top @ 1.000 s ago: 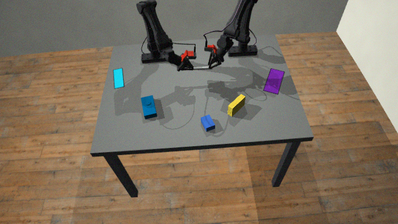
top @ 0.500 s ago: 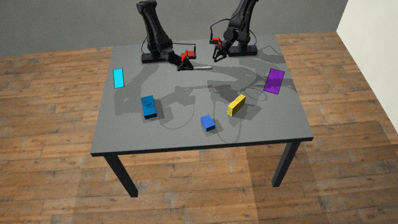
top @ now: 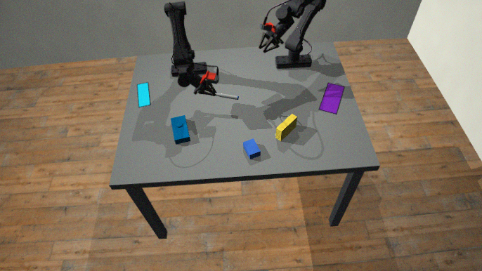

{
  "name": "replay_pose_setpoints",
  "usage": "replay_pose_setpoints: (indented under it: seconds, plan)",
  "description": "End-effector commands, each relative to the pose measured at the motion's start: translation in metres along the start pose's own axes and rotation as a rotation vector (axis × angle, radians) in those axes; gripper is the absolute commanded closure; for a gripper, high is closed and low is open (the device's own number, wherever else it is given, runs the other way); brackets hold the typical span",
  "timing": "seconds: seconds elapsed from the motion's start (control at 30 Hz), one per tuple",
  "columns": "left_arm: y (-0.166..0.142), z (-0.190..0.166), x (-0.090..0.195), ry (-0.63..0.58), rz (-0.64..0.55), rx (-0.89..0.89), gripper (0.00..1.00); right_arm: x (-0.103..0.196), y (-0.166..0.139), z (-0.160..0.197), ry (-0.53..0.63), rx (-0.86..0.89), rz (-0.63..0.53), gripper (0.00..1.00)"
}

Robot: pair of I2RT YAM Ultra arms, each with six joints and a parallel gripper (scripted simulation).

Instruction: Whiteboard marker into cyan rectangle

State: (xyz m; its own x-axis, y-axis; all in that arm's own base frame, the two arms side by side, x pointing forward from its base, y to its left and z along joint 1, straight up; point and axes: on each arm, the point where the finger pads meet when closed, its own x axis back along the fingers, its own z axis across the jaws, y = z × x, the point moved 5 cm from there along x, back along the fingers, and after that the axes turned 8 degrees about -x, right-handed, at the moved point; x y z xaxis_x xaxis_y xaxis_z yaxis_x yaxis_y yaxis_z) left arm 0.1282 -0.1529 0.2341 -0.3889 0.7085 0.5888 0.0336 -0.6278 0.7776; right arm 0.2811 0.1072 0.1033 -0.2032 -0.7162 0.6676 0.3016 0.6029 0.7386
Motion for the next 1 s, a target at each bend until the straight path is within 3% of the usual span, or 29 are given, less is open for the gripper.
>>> replay_pose_setpoints:
  seconds: [0.0,0.13,0.2,0.47,0.7,0.77,0.97]
  plan:
    - [-0.013,-0.019,0.027,0.061,0.002,0.190,0.55,0.031,-0.016,-0.028,-0.038,-0.021,-0.018,0.94]
    - [-0.015,-0.027,0.046,0.078,-0.078,0.253,0.55,0.072,-0.051,-0.055,-0.149,-0.114,-0.031,0.94]
    - [-0.015,-0.027,0.046,0.078,-0.078,0.253,0.55,0.072,-0.051,-0.055,-0.149,-0.114,-0.031,0.94]
    - [-0.024,-0.032,0.071,0.121,-0.197,0.368,0.55,0.163,-0.135,-0.074,-0.378,-0.297,-0.059,0.94]
    - [-0.025,-0.026,0.081,0.187,-0.252,0.420,0.55,0.226,-0.212,-0.046,-0.548,-0.443,-0.082,0.94]
    - [-0.025,-0.026,0.081,0.187,-0.252,0.420,0.55,0.226,-0.212,-0.046,-0.548,-0.443,-0.082,0.94]
    - [0.015,-0.003,0.087,0.237,-0.333,0.427,0.55,0.267,-0.273,0.005,-0.701,-0.582,-0.122,0.94]
